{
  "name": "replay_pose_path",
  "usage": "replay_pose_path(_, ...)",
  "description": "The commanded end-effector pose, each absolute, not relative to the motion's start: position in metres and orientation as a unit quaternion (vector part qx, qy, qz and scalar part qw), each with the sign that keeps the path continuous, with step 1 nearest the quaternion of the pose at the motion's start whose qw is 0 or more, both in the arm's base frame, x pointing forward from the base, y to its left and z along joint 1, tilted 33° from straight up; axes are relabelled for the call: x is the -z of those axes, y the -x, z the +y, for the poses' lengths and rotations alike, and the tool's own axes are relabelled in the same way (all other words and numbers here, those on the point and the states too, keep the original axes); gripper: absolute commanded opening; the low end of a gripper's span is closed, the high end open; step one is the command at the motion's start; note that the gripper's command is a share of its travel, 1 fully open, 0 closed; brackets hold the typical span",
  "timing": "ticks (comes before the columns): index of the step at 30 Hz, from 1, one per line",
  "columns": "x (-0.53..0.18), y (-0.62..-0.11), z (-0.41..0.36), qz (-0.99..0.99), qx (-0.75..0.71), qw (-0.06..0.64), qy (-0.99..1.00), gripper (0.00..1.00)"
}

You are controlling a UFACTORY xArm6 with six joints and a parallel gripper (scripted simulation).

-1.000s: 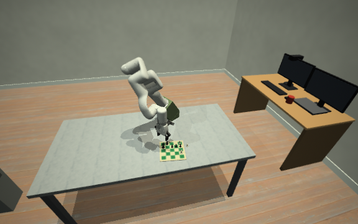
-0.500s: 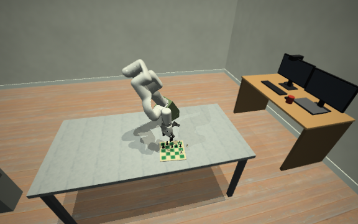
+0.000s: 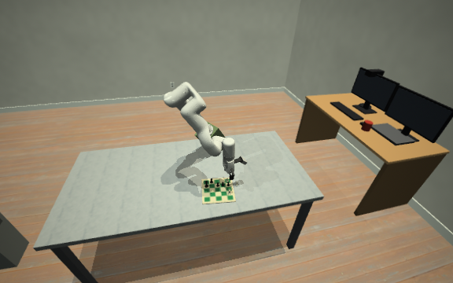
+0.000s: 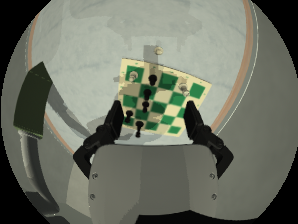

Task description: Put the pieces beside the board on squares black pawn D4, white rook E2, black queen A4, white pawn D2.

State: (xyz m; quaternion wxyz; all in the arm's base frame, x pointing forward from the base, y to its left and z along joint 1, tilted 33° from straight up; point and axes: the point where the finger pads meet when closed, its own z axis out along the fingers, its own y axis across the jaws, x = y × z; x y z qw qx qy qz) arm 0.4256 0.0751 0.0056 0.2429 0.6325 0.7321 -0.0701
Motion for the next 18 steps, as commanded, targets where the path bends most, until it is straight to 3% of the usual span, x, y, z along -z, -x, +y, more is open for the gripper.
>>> replay_pose_path(1,0.016,-0.434,0.104,0.685,0.06,0.272,-0.674,1.0)
replay_pose_path(8,0.032,-0.432,0.125,0.655,0.048,0.277,-0.701,1.0)
replay_pose_path(9,0.032,-0.432,0.125,0.655,0.048,0.277,-0.701,0.34)
replay_pose_path(18,0.032,-0.432,0.125,0.655,0.048,0.277,-0.701,0.34)
